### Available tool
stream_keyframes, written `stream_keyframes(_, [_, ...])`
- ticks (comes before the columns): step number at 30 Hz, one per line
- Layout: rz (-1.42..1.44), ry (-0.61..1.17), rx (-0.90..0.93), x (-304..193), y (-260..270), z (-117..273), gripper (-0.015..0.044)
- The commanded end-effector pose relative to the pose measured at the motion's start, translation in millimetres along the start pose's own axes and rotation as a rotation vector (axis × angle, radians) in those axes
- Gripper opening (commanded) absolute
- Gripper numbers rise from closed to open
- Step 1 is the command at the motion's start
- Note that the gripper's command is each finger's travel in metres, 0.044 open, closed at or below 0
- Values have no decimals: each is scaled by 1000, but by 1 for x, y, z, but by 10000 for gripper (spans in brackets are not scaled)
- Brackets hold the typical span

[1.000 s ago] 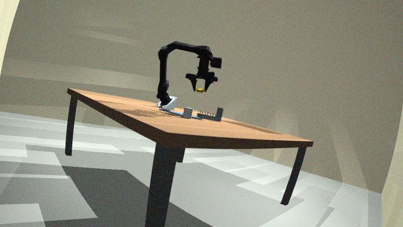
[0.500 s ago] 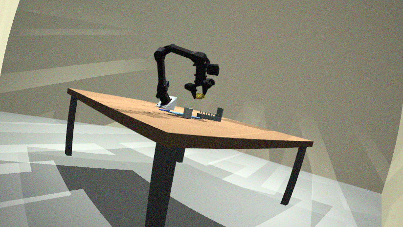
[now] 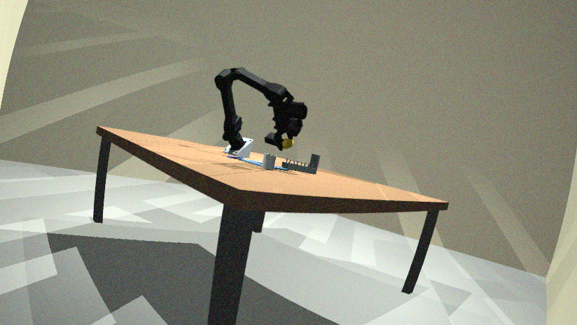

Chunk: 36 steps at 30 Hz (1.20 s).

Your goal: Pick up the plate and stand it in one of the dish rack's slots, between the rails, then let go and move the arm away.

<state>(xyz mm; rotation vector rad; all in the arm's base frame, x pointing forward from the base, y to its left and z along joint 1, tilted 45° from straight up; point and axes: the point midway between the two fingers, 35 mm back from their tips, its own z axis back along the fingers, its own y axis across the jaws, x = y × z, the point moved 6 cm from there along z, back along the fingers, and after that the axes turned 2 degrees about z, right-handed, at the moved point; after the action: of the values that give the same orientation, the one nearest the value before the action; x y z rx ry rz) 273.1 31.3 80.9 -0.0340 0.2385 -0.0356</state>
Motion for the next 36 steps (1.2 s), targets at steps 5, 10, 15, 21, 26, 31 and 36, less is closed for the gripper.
stream_keyframes(5, [163,-69,138,-2,-14,-9,0])
stream_keyframes(10, [261,-126,208,-4,-23,-15,0])
stream_keyframes(15, [359,-197,267,-6,-32,-20,0])
stream_keyframes(21, [484,-297,315,-10,-40,-25,0])
stream_keyframes(26, [586,-390,341,-14,-47,-28,0])
stream_keyframes(31, [687,-491,352,-18,-54,-31,0])
stream_keyframes(36, [781,-598,350,-22,-61,-35,0])
